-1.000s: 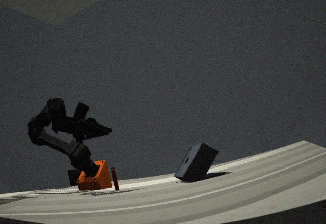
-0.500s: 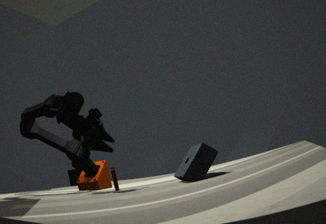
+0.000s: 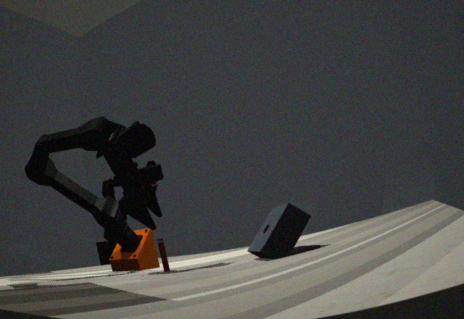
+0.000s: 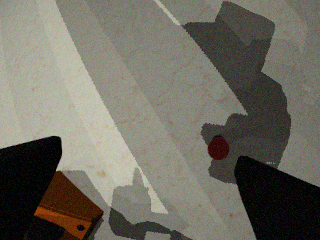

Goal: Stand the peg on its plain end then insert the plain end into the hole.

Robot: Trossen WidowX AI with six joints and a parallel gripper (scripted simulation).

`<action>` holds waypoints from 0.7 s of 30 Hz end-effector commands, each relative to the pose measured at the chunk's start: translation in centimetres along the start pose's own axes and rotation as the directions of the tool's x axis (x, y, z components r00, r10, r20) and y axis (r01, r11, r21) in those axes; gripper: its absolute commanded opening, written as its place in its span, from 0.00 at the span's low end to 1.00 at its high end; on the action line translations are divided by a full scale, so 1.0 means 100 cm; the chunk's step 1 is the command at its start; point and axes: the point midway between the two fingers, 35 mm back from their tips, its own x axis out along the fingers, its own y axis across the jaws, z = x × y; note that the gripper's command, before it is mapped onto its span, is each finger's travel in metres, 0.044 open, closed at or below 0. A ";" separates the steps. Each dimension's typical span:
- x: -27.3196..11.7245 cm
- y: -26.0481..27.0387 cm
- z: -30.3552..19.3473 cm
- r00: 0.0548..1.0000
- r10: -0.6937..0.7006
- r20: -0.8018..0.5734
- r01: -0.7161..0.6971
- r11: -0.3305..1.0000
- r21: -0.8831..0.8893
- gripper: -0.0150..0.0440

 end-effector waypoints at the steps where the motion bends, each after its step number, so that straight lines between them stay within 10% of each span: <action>1: 0.000 -0.004 0.003 0.993 -0.071 -0.093 0.070 0.997 -0.008 1.00; 21: -0.005 -0.016 0.018 0.886 -0.358 -0.294 0.332 0.933 -0.137 1.00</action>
